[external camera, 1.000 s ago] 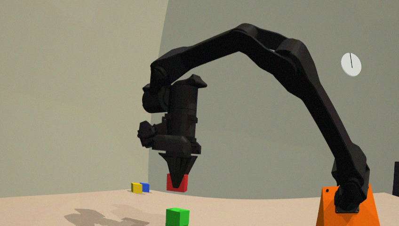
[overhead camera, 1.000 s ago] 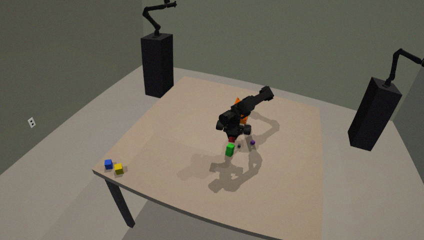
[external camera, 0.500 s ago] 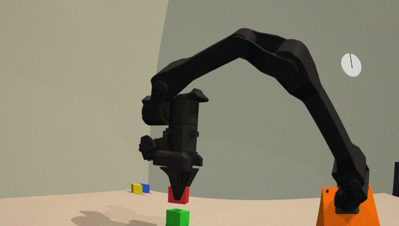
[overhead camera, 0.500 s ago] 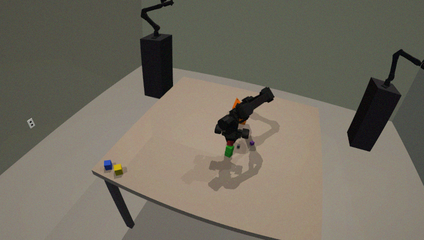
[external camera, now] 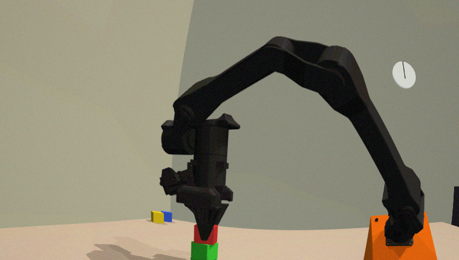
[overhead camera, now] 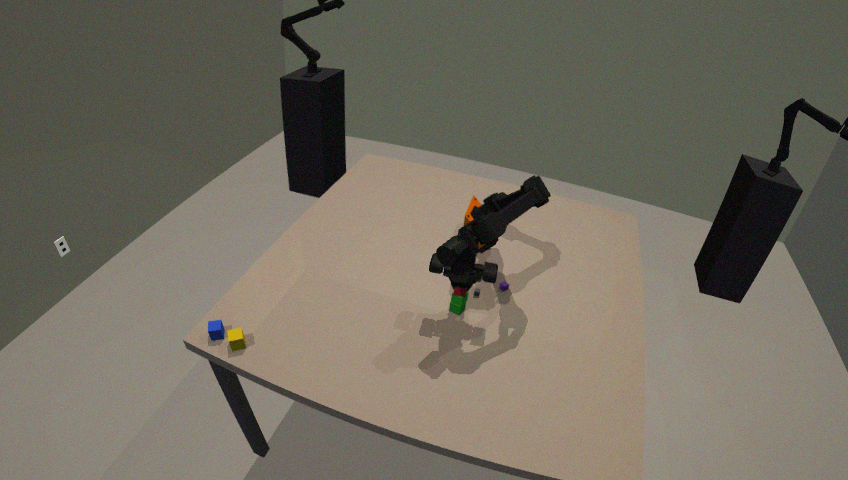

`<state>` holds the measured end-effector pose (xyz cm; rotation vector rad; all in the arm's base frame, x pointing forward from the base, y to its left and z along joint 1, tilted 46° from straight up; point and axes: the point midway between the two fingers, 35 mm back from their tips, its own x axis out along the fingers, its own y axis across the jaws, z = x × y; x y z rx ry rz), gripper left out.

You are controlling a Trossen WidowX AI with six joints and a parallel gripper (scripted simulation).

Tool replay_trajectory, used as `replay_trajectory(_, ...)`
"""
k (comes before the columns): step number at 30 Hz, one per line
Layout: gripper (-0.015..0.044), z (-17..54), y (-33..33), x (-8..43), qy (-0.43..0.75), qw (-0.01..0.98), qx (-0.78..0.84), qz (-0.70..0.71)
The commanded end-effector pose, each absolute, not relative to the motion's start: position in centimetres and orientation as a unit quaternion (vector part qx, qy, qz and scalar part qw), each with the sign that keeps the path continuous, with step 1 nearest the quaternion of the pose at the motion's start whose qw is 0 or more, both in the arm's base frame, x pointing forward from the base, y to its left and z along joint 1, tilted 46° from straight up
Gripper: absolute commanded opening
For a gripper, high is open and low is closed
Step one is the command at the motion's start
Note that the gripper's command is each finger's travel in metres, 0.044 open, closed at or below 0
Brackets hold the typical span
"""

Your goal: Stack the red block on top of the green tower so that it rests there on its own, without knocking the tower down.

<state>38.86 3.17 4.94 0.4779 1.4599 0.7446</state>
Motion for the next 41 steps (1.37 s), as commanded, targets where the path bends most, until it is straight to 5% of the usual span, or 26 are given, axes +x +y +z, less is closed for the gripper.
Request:
replay_trajectory(1, 0.0000, 5.05, 3.15, 38.93, 0.643, 0.658, 0.214, 0.329)
replay_trajectory(3, 0.0000, 5.25, 2.92, 38.96, 0.643, 0.658, 0.214, 0.328)
replay_trajectory(20, 0.0440, 4.97, 3.16, 38.88, 0.644, 0.657, 0.211, 0.329)
replay_trajectory(41, 0.0440, 4.97, 3.16, 38.88, 0.644, 0.657, 0.211, 0.329)
